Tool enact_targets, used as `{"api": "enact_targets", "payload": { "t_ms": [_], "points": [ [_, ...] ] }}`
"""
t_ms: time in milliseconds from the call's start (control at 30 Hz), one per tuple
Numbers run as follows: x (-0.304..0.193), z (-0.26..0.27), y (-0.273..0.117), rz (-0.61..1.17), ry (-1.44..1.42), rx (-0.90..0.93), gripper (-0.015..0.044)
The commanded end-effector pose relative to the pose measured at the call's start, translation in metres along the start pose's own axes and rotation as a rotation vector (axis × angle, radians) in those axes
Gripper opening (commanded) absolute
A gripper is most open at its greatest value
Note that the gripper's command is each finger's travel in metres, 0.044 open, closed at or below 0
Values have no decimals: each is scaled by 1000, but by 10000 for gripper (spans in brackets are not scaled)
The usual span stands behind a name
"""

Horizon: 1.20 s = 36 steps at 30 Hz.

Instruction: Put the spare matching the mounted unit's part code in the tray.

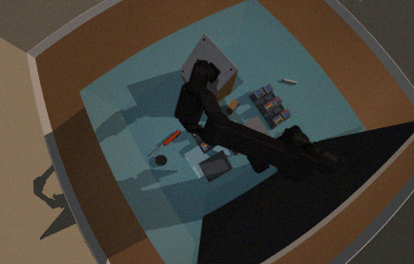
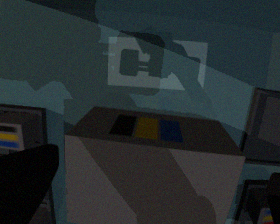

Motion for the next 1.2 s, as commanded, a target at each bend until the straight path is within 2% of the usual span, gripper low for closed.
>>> {"api": "enact_targets", "payload": {
  "t_ms": [0,367,433,733,867,933,1167],
  "points": [
    [0,1,-1,1,-9,3,440],
    [0,3,-1,1,-28,4,440],
    [0,21,4,-1,-179,7,440],
    [-20,142,41,-10,-1223,11,440],
    [-34,176,56,-9,-1556,9,440],
    [-38,184,60,-8,-1638,8,440],
    [-38,184,60,-8,-1638,8,440]
  ]
}}
Point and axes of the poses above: the point midway between the two fingers, 35 mm back from their tips, its own y axis out along the fingers, its own z axis across the jaws, x = y × z, the point moved 4 cm from there along -y, back along the fingers, and after that the axes turned 12 degrees about -y, right-handed, at the moved point
